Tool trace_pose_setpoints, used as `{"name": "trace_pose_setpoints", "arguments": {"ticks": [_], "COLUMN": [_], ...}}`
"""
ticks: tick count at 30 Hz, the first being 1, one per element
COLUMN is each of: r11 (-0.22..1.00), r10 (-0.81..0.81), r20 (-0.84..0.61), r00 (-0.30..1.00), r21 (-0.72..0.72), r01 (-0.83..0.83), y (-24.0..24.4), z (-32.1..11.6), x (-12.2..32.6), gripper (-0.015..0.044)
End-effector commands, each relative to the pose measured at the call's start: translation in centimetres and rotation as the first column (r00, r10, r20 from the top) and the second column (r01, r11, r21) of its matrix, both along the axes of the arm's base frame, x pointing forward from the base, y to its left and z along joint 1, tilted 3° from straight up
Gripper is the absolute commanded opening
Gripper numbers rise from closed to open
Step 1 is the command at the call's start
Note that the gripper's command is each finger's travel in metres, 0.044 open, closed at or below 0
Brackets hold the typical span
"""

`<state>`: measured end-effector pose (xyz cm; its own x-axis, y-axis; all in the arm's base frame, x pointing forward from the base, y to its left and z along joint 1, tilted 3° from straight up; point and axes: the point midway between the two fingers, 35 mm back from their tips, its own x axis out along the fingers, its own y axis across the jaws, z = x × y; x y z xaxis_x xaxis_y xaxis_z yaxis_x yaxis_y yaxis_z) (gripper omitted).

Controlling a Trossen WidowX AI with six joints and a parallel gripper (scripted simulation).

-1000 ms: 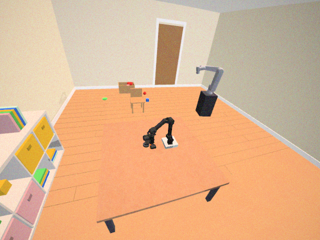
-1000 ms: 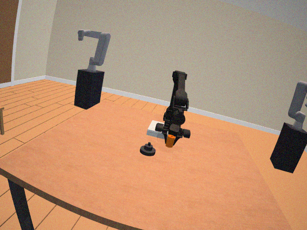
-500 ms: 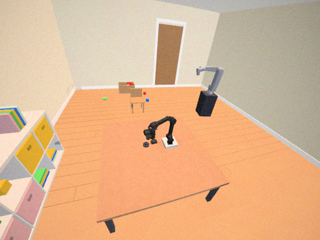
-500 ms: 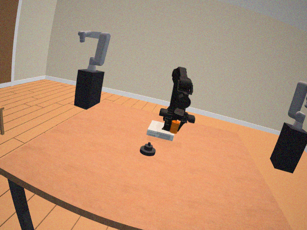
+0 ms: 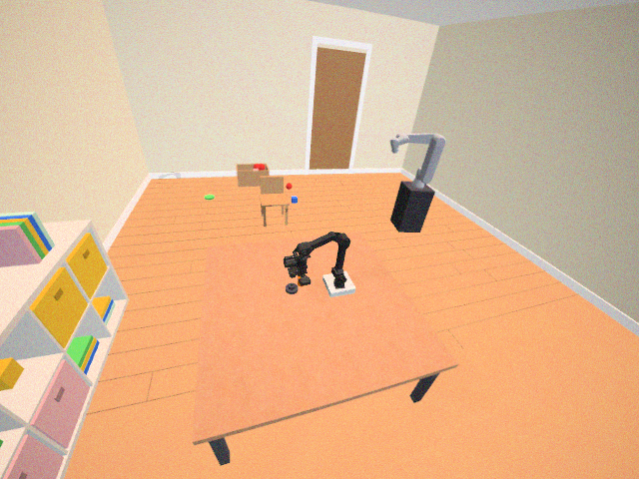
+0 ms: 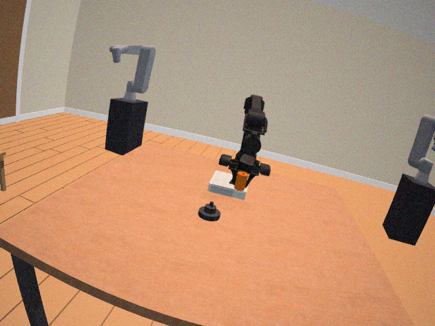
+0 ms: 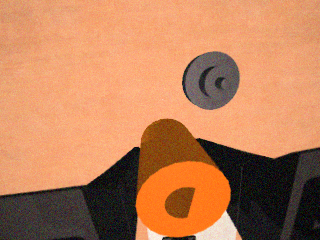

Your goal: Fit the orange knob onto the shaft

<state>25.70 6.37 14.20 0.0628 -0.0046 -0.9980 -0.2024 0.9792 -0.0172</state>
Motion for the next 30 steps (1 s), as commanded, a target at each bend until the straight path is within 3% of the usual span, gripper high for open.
{"name": "trace_pose_setpoints", "arguments": {"ticks": [1, 30], "r11": [1.0, 1.0], "r10": [0.003, 0.003], "r20": [0.012, 0.016], "r00": [1.0, 1.0], "r21": [0.004, -0.002], "r01": [-0.003, -0.003], "y": [-0.7, -7.9], "z": [-0.1, -3.5], "x": [1.0, 5.2], "gripper": [0.0, 0.0]}}
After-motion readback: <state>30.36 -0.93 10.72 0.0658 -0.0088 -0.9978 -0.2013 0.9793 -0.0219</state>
